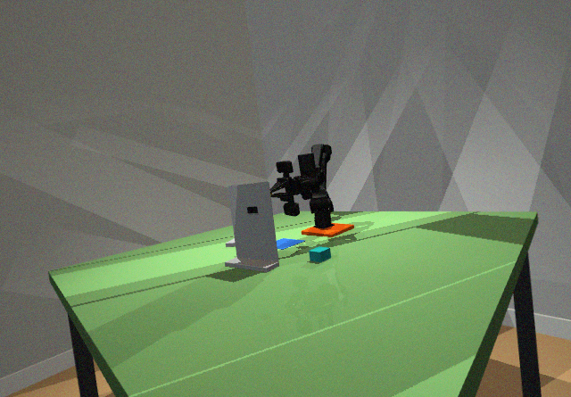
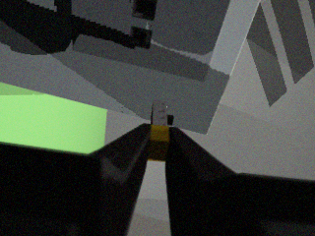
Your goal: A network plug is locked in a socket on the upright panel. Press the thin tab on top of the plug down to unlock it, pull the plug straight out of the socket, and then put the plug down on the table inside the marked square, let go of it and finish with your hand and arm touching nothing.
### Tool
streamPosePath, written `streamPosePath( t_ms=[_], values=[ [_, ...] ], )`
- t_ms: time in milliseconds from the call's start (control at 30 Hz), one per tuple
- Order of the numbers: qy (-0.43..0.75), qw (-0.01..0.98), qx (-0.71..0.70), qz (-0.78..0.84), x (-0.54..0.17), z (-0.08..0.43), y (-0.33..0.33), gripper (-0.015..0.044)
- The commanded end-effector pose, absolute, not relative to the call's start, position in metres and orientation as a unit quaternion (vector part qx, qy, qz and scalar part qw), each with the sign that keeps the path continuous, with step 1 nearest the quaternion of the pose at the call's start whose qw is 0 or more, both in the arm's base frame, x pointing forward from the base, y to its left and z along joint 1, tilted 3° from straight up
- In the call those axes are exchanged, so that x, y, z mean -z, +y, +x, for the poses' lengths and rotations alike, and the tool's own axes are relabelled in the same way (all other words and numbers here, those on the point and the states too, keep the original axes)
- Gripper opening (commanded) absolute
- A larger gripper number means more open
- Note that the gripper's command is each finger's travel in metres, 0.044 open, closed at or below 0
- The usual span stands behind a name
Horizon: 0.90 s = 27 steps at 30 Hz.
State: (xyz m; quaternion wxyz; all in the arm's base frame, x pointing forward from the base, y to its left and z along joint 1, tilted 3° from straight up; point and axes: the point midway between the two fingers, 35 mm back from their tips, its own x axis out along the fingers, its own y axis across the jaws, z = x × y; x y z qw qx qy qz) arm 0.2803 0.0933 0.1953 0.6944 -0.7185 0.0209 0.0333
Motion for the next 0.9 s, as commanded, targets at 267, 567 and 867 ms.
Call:
streamPosePath(
  t_ms=[267,567,867],
  values=[
    [0.077,0.658,-0.101,-0.742,-0.173,0.285,0.073,0.0000],
    [0.129,0.638,-0.161,-0.742,-0.151,0.280,0.055,0.0000],
    [0.182,0.627,-0.223,-0.724,-0.131,0.266,0.037,0.0000]
  ],
)
